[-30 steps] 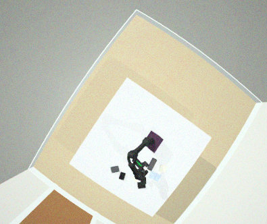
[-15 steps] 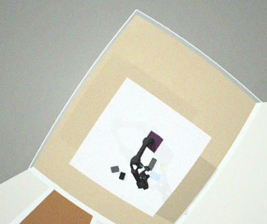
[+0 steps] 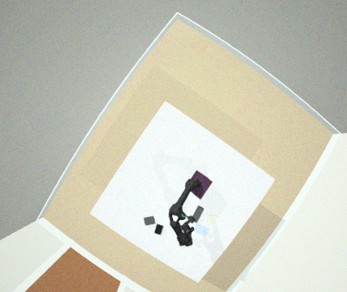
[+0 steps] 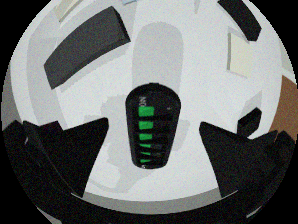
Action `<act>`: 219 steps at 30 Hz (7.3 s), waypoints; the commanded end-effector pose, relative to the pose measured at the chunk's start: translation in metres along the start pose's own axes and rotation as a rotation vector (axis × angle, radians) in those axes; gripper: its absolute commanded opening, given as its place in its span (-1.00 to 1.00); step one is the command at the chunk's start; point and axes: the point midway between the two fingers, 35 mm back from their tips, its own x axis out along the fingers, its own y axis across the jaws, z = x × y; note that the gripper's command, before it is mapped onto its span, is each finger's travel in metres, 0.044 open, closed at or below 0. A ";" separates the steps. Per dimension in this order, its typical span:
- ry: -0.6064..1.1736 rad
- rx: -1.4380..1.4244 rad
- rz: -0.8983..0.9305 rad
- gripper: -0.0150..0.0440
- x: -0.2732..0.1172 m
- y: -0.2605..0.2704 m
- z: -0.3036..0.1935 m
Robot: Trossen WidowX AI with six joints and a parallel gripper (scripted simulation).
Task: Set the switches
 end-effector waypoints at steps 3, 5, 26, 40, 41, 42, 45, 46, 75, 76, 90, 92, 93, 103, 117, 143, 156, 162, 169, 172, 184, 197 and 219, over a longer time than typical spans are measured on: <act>0.011 -0.010 0.001 1.00 0.014 0.001 0.002; 0.011 -0.010 0.001 1.00 0.017 0.001 0.003; 0.012 -0.010 0.001 0.73 0.043 0.001 0.006; 0.012 -0.010 0.001 0.62 0.043 0.001 0.006; 0.012 -0.010 0.001 0.62 0.043 0.001 0.006; 0.012 -0.010 0.001 0.62 0.043 0.001 0.006; 0.012 -0.010 0.001 0.62 0.041 0.001 0.005; 0.012 -0.010 0.001 0.62 0.040 0.001 0.005; -0.004 -0.010 0.001 0.65 0.027 0.001 -0.003; -0.006 -0.010 0.001 0.65 0.027 0.001 -0.004; -0.034 -0.010 0.002 0.65 0.018 0.001 -0.011; -0.038 -0.010 0.002 0.65 0.017 0.001 -0.012; -0.040 -0.011 0.002 0.65 0.016 0.001 -0.013; -0.063 -0.011 0.002 0.65 0.012 0.002 -0.018; -0.090 -0.011 0.002 0.65 0.004 0.002 -0.026; -0.144 -0.011 0.003 0.65 -0.009 0.002 -0.043; -0.172 -0.012 0.003 0.65 -0.014 0.002 -0.053; -0.184 -0.012 0.003 0.65 -0.017 0.002 -0.057; -0.199 -0.012 0.004 0.65 -0.019 0.002 -0.063; -0.205 -0.012 0.004 0.65 -0.020 0.002 -0.065; -0.231 -0.012 0.004 0.65 -0.023 0.002 -0.074; -0.258 -0.012 0.004 0.65 -0.026 0.002 -0.085; -0.303 -0.013 0.005 0.65 -0.030 0.001 -0.103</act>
